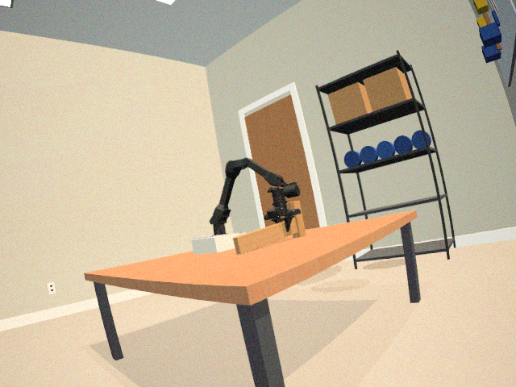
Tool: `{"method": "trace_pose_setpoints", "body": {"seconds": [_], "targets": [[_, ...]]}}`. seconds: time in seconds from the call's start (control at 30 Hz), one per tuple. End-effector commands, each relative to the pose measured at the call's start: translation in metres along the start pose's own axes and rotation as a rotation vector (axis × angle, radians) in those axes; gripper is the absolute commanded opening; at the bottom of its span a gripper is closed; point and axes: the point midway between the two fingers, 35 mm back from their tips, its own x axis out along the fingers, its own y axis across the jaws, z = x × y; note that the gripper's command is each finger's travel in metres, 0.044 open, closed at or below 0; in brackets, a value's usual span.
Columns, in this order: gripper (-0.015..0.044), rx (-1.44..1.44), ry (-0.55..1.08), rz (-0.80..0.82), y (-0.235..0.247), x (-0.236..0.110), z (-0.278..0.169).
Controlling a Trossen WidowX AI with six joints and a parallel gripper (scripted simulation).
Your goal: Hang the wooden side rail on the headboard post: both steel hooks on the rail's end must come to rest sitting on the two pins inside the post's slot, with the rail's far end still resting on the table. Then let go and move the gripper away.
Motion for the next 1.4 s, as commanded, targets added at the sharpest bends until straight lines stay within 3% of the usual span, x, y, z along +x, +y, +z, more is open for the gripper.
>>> {"method": "trace_pose_setpoints", "body": {"seconds": [0.0,1.33,1.37], "targets": [[0.0000,0.001,0.004,0.004,0.0010,0.0005,-0.0004],[0.0000,0.001,0.004,0.004,0.0010,0.0070,-0.0005],[0.0026,0.000,0.000,-0.001,-0.0003,0.0062,0.0001]]}}
